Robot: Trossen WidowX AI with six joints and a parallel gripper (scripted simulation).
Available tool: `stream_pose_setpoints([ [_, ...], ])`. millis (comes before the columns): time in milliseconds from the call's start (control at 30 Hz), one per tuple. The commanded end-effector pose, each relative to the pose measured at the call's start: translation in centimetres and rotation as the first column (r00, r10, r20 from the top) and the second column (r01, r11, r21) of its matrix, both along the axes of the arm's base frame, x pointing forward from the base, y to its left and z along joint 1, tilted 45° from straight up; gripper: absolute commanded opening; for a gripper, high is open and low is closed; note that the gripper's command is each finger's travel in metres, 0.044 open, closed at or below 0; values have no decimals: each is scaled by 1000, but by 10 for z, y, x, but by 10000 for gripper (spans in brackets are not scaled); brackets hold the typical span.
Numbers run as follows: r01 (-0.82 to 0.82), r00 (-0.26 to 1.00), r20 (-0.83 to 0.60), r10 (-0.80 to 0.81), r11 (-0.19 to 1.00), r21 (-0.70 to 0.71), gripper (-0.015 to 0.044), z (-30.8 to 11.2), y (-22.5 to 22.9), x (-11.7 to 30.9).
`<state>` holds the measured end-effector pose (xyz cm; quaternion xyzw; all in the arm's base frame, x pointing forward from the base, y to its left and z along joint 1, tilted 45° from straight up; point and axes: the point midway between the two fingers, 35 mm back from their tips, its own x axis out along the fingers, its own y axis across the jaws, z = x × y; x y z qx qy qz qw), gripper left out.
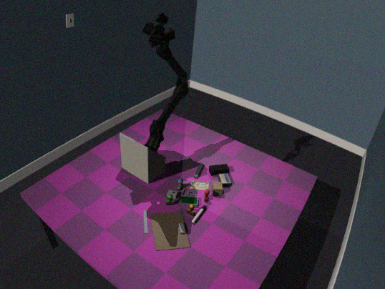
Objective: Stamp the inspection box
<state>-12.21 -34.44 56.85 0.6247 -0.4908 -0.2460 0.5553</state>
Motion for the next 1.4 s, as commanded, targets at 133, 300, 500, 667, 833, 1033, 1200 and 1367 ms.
stream_pose_setpoints([
  [133,-21,999,-25,22,1000,17,269,-19,-20,6],
  [300,-77,992,-95,83,995,64,211,-67,-66,29],
  [500,-148,960,-220,176,979,139,211,-141,-114,74],
  [667,-230,906,-309,289,949,214,211,-207,-137,126],
  [833,-311,851,-340,400,906,288,211,-260,-140,175],
  [1033,-382,738,-444,508,857,346,211,-320,-137,224],
  [1200,-474,553,-546,630,776,416,211,-388,-117,280],
  [1367,-569,331,-589,737,654,498,211,-454,-76,332],
])
